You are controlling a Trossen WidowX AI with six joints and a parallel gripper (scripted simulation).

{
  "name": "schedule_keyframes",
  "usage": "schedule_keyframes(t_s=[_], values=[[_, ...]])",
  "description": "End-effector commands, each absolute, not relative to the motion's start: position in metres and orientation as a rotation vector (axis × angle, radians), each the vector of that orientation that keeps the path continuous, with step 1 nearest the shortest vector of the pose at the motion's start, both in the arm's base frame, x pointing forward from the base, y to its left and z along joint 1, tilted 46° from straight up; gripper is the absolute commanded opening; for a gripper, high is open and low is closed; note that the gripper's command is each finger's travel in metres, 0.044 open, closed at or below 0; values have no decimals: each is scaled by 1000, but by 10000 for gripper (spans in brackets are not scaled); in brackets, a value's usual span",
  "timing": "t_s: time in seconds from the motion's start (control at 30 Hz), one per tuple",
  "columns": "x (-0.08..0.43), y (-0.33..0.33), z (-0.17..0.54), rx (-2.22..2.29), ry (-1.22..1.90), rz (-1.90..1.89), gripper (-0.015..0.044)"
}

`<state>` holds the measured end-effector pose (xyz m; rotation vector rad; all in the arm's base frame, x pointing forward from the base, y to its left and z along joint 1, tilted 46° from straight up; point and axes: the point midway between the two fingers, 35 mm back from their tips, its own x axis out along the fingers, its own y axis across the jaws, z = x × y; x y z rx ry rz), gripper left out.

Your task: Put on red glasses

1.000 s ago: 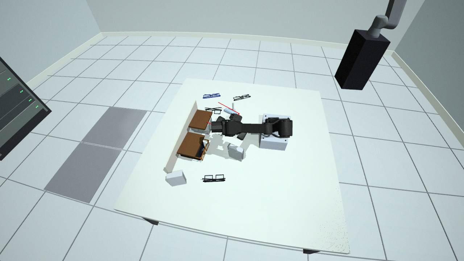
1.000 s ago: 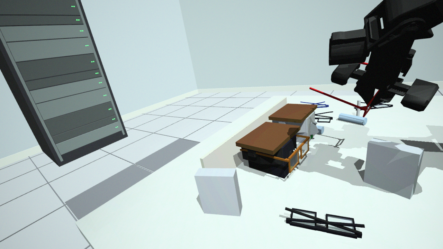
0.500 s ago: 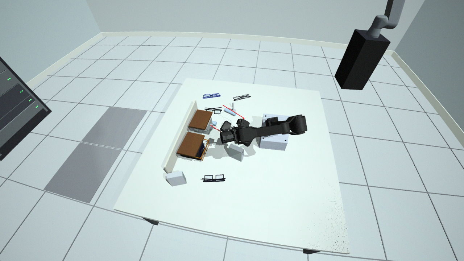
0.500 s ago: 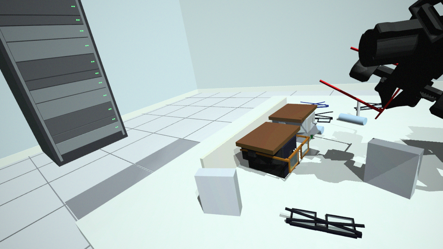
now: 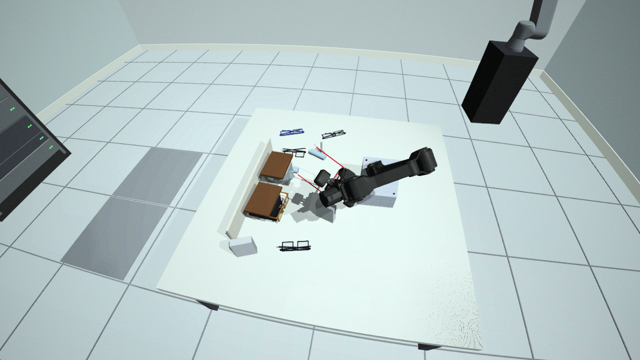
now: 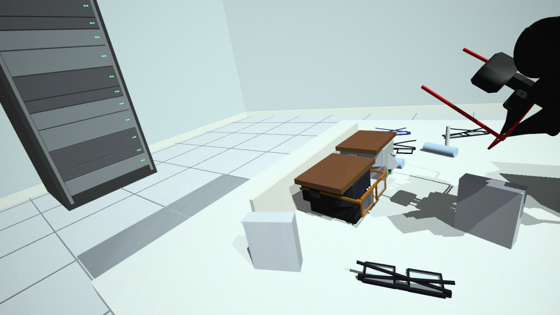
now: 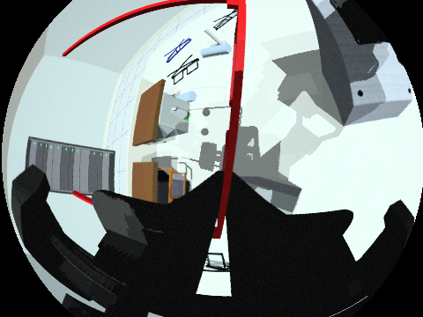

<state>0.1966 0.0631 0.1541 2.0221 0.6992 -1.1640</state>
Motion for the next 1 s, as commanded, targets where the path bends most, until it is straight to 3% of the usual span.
schedule_keyframes(t_s=[0.0, 0.97], values=[[186, 64, 160, 2079, 664, -1118, 0], [145, 68, 177, 2363, 624, -900, 0]])
